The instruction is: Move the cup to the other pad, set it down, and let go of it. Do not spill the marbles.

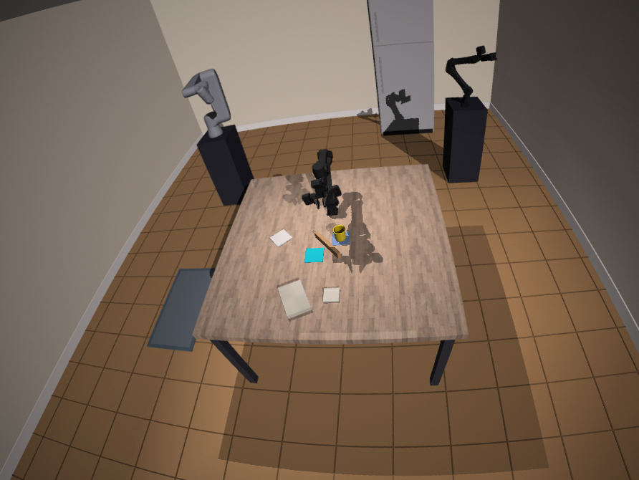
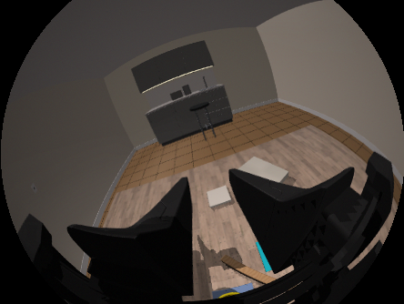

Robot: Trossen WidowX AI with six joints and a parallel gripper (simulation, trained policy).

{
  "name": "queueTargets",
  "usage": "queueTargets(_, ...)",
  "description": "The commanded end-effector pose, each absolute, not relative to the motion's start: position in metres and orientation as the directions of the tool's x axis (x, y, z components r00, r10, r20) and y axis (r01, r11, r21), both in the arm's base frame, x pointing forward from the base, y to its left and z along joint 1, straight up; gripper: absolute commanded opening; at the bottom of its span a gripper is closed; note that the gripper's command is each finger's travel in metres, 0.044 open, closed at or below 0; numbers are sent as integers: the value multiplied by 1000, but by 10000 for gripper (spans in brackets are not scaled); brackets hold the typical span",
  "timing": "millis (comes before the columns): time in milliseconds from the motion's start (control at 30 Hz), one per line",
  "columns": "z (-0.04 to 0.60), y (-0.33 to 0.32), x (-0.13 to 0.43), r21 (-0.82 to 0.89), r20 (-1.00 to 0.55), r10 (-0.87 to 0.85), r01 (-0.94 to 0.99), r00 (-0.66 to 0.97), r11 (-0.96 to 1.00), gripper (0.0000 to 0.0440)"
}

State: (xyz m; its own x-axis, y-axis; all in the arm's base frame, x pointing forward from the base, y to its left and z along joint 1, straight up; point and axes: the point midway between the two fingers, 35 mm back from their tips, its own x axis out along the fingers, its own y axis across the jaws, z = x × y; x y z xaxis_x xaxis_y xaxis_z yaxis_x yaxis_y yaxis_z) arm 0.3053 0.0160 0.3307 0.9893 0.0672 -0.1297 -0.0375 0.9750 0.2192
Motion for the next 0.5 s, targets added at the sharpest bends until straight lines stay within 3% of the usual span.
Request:
queueTargets(0,331,22,305,278,-179,90,-38,980,960,159)
queueTargets(467,329,38,301,453,-331,144,23,933,891,149)
